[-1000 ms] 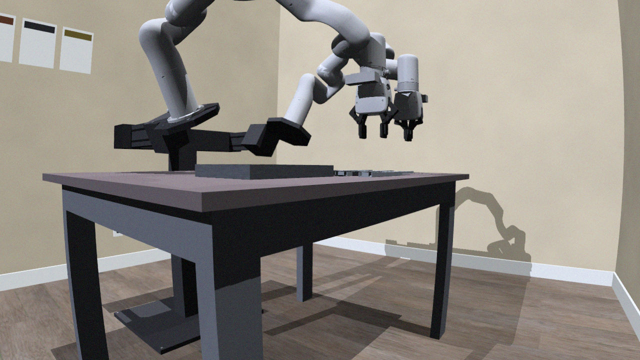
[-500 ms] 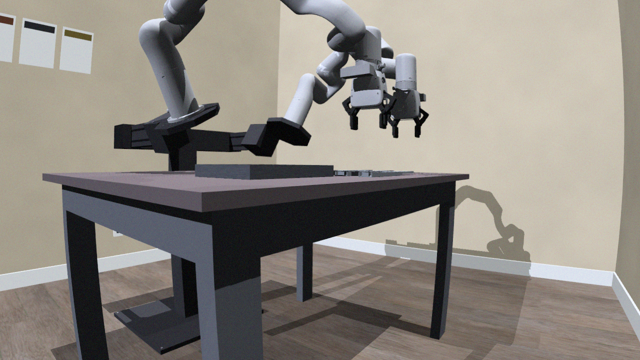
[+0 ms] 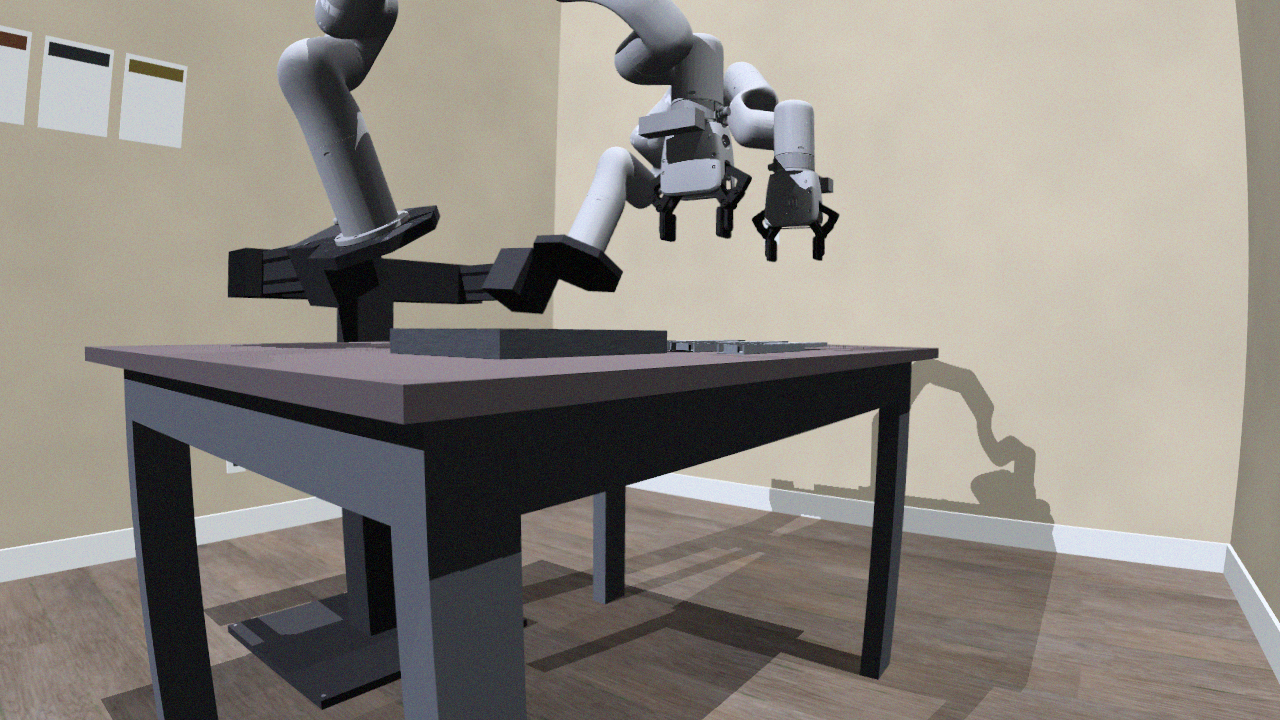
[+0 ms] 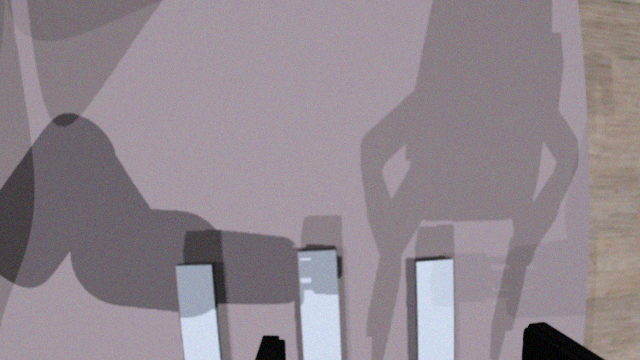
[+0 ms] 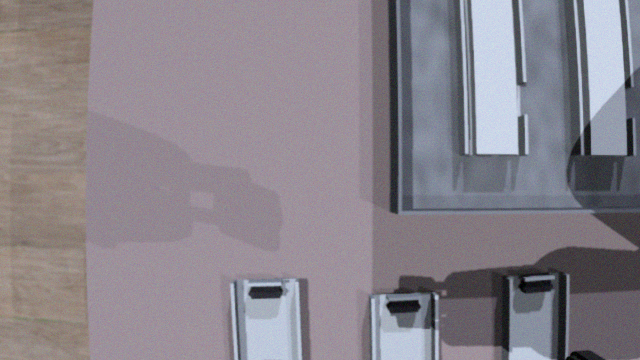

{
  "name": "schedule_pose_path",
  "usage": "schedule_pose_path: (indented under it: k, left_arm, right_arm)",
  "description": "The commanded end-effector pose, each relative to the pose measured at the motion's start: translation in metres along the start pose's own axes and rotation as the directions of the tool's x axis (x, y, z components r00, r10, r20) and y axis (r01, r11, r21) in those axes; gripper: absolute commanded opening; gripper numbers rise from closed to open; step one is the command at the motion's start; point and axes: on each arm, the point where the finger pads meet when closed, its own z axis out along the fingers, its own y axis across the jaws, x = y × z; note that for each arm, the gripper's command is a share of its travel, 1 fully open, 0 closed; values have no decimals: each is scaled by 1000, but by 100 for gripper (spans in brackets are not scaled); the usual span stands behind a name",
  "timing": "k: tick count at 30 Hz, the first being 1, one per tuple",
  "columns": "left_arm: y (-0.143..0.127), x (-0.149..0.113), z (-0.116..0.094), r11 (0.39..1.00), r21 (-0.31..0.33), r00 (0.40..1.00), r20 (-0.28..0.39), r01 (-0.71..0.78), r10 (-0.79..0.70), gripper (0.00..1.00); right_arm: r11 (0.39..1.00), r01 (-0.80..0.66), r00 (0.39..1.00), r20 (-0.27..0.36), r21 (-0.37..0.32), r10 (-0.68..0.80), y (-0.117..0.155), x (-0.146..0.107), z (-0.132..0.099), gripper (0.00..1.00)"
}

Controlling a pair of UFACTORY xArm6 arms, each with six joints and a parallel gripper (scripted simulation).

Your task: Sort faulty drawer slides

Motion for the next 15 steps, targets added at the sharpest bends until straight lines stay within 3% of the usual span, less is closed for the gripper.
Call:
schedule_pose_path:
  k: [1, 15]
  left_arm:
    - [-25, 14, -19, 1000, -9, 1000, 3, 1, -1, 100]
    - [-84, 45, -53, 1000, -9, 1000, 3, 1, -1, 100]
  right_arm:
    - [1000, -2, 1000, 10, 12, 1, 25, 22, -19, 100]
    - [1000, -2, 1000, 9, 12, 1, 85, 73, -52, 100]
